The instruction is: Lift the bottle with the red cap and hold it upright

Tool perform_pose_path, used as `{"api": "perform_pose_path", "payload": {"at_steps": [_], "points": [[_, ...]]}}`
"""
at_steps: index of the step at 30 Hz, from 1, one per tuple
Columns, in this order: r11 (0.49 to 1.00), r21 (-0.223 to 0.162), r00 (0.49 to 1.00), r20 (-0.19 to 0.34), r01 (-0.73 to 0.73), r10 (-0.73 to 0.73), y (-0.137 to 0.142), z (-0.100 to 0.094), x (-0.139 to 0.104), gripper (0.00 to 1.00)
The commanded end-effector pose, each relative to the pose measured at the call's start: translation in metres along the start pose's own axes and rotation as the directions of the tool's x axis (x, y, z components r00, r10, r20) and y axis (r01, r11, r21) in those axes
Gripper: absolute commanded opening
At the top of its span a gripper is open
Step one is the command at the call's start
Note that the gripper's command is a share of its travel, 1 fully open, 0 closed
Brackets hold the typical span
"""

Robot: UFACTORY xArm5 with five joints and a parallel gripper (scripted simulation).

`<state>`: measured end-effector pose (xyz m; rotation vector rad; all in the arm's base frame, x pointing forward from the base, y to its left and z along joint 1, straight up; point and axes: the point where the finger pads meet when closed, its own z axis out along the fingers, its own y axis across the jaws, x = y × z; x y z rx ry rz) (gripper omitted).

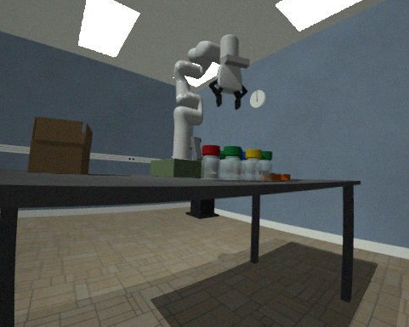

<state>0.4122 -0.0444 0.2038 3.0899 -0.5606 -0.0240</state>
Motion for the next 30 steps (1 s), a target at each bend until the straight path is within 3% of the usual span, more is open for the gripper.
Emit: {"api": "perform_pose_path", "payload": {"at_steps": [1,15,30], "points": [[0.996,0.0,0.996,-0.003,0.091,-0.091,0.005,-0.001,0.007,0.79],[0.95,-0.002,0.95,-0.004,0.311,-0.311,0.018,0.001,0.021,0.79],[0.848,-0.003,0.848,-0.005,0.53,-0.53,0.034,0.003,0.035,0.79]]}}
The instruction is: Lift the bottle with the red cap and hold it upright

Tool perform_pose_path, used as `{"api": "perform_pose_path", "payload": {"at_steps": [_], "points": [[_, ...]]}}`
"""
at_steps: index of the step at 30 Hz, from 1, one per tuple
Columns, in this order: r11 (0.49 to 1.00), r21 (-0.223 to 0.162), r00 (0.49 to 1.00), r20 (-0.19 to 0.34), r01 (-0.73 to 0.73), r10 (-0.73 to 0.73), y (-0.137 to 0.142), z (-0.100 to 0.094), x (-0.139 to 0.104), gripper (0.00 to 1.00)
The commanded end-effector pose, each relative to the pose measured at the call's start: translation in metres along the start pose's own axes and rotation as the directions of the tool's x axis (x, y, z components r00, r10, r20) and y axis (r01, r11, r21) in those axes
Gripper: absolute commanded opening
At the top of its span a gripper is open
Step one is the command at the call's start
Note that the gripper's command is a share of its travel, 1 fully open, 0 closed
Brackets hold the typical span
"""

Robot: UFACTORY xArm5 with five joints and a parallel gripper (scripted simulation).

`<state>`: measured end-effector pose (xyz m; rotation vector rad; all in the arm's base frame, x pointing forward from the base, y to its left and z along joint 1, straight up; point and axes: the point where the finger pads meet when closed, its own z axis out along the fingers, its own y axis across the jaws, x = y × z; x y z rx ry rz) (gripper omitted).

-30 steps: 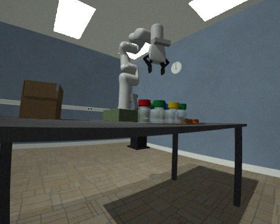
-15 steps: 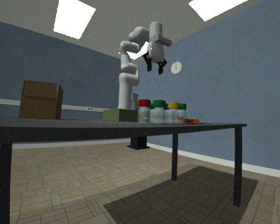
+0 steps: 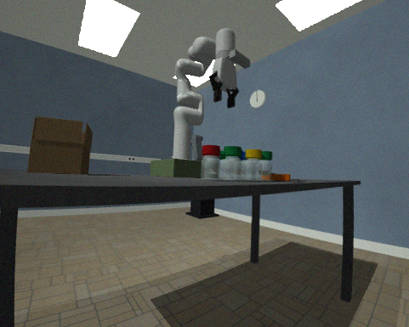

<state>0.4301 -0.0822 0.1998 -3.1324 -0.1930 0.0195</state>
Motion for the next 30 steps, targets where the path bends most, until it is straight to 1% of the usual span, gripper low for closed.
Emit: {"api": "perform_pose_path", "payload": {"at_steps": [1,10,12,23,26,27,29,30], "points": [[0.996,-0.004,0.996,-0.002,0.092,-0.092,0.008,0.0,0.003,0.79],[0.968,-0.005,0.968,-0.002,0.25,-0.25,0.022,0.001,0.006,0.79],[0.968,-0.005,0.968,-0.002,0.25,-0.25,0.022,0.001,0.006,0.79],[0.902,-0.006,0.902,-0.002,0.432,-0.432,0.039,0.004,0.009,0.79],[0.88,-0.006,0.88,-0.002,0.475,-0.475,0.044,0.004,0.01,0.79],[0.864,-0.007,0.864,-0.002,0.503,-0.503,0.047,0.005,0.011,0.79],[0.864,-0.007,0.864,-0.002,0.503,-0.503,0.047,0.005,0.011,0.79],[0.848,-0.007,0.848,-0.002,0.53,-0.53,0.049,0.005,0.011,0.79]]}}
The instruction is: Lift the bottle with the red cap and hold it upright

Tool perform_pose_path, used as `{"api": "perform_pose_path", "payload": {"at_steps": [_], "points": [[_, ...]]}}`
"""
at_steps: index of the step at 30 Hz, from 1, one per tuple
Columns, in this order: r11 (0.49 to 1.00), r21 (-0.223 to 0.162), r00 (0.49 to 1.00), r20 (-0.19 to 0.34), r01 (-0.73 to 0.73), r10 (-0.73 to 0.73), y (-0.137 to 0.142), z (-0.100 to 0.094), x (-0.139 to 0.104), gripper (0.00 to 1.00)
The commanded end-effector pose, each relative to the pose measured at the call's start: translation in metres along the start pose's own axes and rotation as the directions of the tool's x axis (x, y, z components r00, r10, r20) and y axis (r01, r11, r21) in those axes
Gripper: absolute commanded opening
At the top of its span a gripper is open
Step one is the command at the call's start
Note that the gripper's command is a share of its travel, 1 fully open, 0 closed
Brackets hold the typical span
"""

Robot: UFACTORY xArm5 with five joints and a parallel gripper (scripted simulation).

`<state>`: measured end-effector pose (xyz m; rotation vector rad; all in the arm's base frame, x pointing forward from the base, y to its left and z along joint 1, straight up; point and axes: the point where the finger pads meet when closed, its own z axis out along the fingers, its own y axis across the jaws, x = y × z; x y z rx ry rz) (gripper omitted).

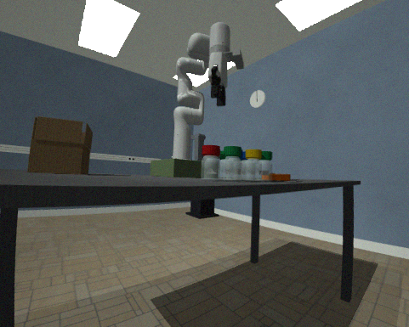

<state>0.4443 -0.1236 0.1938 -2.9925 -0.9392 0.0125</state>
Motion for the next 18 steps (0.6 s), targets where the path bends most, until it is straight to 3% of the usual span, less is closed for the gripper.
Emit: {"api": "perform_pose_path", "payload": {"at_steps": [1,18], "points": [[0.996,-0.005,0.996,0.001,0.09,-0.09,0.008,0.0,-0.002,0.79],[0.935,-0.006,0.935,0.002,0.356,-0.356,0.032,0.004,-0.011,0.79]]}}
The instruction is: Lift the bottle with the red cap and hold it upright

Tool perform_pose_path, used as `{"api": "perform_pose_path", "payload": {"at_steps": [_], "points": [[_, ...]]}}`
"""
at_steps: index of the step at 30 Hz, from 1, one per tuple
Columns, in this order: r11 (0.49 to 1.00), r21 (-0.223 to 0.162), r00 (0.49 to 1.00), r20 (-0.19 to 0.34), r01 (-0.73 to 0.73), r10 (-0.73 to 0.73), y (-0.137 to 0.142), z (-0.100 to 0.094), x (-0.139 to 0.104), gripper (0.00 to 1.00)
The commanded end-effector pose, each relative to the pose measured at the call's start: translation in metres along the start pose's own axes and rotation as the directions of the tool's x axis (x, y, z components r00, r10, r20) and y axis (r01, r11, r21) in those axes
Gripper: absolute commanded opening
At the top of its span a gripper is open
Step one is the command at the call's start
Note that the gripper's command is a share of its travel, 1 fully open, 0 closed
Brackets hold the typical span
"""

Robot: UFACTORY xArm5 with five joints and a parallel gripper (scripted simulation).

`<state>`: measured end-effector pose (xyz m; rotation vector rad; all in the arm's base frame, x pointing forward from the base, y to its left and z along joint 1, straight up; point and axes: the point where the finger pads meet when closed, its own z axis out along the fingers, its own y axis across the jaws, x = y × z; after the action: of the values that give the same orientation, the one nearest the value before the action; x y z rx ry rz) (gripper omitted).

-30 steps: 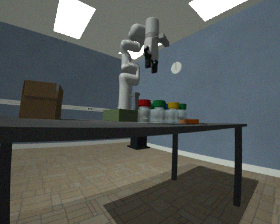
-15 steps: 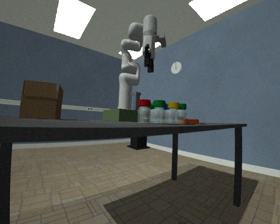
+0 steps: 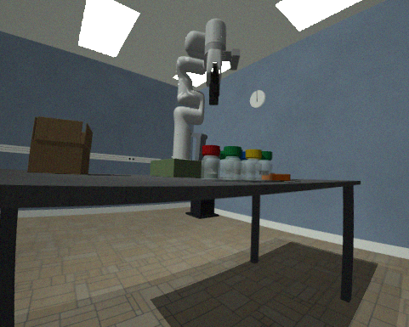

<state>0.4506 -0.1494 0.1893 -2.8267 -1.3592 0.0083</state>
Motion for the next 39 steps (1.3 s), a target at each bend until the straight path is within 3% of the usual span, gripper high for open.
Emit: {"api": "perform_pose_path", "payload": {"at_steps": [1,19,32,39], "points": [[0.996,-0.004,0.996,0.003,0.091,-0.091,0.007,0.0,-0.005,0.79],[0.932,-0.006,0.932,0.003,0.361,-0.361,0.027,0.005,-0.023,0.79],[0.906,-0.006,0.906,0.003,0.424,-0.424,0.031,0.006,-0.027,0.79],[0.91,-0.008,0.91,0.003,0.414,-0.414,0.034,0.048,-0.025,0.79]]}}
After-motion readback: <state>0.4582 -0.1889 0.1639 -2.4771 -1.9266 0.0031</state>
